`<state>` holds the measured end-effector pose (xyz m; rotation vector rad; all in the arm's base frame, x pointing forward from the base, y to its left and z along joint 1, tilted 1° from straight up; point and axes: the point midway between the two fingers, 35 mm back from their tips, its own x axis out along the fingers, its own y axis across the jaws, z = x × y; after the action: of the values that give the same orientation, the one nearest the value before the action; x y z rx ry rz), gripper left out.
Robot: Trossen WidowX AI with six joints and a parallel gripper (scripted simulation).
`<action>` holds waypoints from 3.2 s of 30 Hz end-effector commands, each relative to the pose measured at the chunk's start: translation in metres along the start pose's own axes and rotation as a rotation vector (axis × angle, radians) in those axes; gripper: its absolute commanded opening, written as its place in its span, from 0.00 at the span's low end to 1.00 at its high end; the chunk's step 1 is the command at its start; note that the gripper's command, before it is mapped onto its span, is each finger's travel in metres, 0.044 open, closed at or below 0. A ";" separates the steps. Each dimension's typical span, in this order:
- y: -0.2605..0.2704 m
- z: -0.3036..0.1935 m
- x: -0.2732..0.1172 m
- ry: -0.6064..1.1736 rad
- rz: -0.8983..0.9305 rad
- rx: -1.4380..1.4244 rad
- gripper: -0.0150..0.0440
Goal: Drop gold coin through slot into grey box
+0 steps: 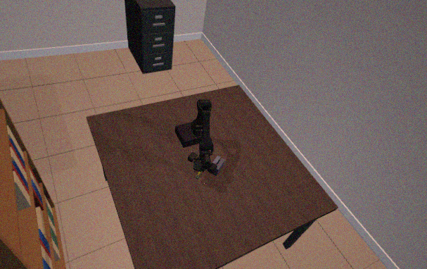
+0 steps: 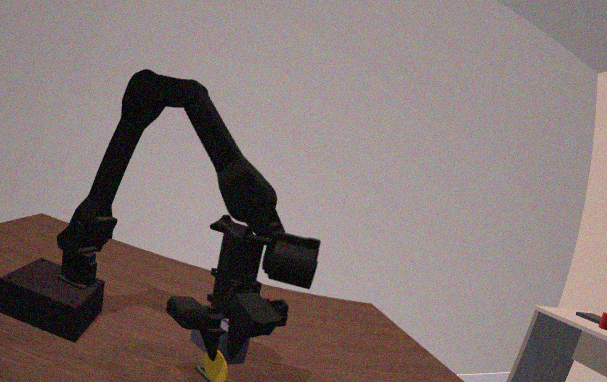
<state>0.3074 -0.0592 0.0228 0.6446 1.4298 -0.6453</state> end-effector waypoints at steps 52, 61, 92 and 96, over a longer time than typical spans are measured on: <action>-0.002 -0.003 0.018 0.018 -0.017 0.002 0.25; -0.001 -0.001 -0.004 0.018 -0.016 0.002 0.25; -0.014 -0.005 -0.058 0.018 -0.017 0.000 0.25; -0.007 -0.010 -0.058 0.019 -0.017 0.000 0.25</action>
<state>0.2948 -0.0614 0.0799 0.6433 1.4508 -0.6529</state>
